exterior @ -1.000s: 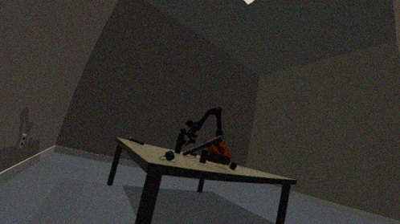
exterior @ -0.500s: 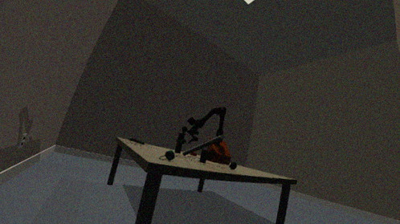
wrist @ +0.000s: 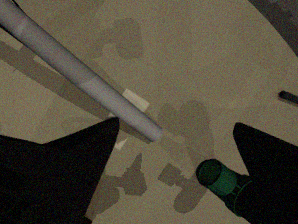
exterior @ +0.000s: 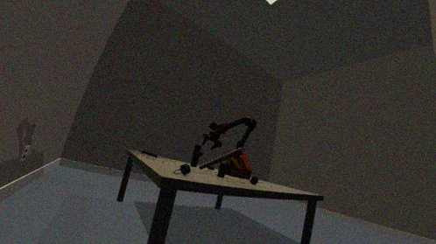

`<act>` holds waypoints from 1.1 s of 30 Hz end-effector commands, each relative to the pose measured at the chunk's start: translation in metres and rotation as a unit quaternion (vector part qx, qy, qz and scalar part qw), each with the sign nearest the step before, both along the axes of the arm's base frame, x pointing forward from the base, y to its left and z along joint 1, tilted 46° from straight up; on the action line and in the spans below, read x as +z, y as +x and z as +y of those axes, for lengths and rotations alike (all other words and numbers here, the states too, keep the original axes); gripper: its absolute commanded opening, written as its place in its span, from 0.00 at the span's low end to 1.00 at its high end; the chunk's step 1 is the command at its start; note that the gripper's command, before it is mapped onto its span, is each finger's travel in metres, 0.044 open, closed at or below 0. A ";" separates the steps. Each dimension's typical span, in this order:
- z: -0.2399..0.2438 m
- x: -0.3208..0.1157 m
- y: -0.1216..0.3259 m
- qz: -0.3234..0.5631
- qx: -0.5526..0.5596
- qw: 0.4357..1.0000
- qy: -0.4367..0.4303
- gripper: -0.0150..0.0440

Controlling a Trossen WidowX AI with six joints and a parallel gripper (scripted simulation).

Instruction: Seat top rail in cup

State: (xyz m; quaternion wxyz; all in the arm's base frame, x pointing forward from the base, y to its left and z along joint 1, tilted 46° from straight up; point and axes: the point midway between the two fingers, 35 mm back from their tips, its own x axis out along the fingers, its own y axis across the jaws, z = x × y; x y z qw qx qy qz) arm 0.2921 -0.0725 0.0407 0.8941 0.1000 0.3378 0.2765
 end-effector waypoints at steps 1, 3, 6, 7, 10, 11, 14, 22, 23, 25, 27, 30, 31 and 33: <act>0.012 0.056 -0.012 0.127 -0.123 0.970 0.165 1.00; 0.012 0.056 -0.012 0.127 -0.123 0.970 0.165 1.00; 0.012 0.056 -0.012 0.127 -0.123 0.970 0.165 1.00; 0.012 0.056 -0.012 0.127 -0.123 0.970 0.165 1.00; 0.012 0.056 -0.012 0.127 -0.123 0.970 0.165 1.00; 0.012 0.056 -0.012 0.127 -0.123 0.970 0.165 1.00; 0.012 0.056 -0.012 0.127 -0.123 0.970 0.165 1.00; 0.035 0.047 0.004 0.053 0.067 0.996 0.013 1.00; 0.040 0.045 0.007 0.036 0.106 0.994 -0.013 1.00; 0.051 0.041 0.011 0.002 0.187 0.980 -0.062 1.00; 0.061 0.038 0.015 -0.036 0.267 0.957 -0.105 1.00; 0.078 0.033 0.019 -0.097 0.387 0.903 -0.158 1.00; 0.082 0.031 0.020 -0.115 0.418 0.885 -0.170 1.00; 0.085 0.030 0.021 -0.129 0.443 0.869 -0.179 1.00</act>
